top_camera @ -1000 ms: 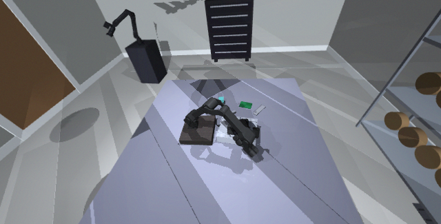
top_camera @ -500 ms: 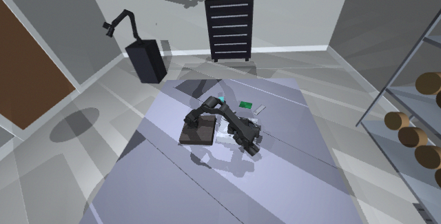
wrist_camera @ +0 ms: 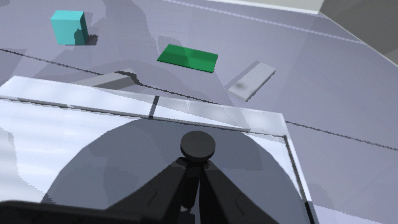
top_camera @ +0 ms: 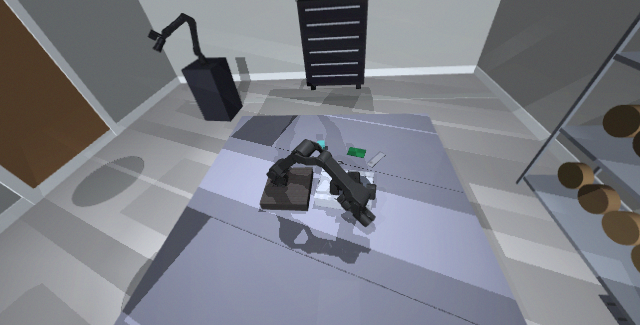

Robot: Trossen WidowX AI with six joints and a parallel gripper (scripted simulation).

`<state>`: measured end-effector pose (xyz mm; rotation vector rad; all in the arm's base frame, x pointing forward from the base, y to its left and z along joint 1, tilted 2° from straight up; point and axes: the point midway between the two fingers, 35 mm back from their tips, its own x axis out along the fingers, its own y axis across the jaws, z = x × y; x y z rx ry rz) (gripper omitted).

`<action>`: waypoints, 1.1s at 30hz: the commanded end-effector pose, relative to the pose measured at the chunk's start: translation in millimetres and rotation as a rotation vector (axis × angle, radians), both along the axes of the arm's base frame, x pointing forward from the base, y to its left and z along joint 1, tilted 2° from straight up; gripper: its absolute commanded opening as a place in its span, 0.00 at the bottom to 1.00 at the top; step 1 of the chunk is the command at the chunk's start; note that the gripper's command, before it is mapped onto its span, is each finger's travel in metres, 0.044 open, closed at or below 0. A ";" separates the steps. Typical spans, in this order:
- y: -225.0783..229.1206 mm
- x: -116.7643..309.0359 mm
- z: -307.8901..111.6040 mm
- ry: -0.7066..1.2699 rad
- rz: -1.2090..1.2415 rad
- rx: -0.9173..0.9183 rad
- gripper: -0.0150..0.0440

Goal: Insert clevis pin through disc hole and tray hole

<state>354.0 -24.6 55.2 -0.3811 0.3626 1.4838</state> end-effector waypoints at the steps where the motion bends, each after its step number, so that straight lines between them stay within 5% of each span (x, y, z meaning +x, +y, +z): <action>1: -0.1 -1.6 -1.0 0.002 0.001 0.009 0.25; 33: -2.7 -1.6 -0.9 0.037 -0.001 0.011 0.25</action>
